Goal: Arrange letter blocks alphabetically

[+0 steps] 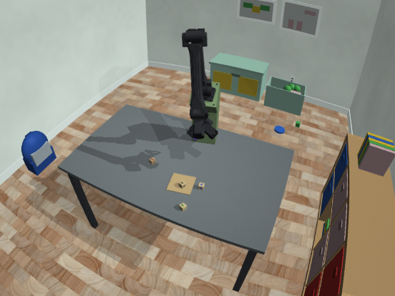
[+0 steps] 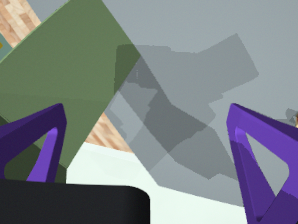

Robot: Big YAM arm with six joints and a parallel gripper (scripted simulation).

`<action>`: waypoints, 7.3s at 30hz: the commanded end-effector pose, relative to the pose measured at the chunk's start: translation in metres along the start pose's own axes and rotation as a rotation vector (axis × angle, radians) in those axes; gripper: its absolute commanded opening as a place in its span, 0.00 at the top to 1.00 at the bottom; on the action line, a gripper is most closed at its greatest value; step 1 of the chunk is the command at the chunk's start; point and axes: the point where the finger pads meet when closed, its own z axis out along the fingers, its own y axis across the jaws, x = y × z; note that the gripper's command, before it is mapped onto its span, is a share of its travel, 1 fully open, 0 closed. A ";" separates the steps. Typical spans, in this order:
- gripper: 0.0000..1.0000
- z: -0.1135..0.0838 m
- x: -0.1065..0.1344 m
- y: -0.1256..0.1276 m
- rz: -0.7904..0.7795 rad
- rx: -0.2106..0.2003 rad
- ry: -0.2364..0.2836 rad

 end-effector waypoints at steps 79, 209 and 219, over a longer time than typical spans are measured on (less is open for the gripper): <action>0.00 -0.023 -0.152 -0.161 -0.475 0.392 -0.872; 0.00 -0.025 -0.064 -0.226 -0.467 0.389 -0.864; 0.00 -0.025 -0.064 -0.226 -0.467 0.389 -0.864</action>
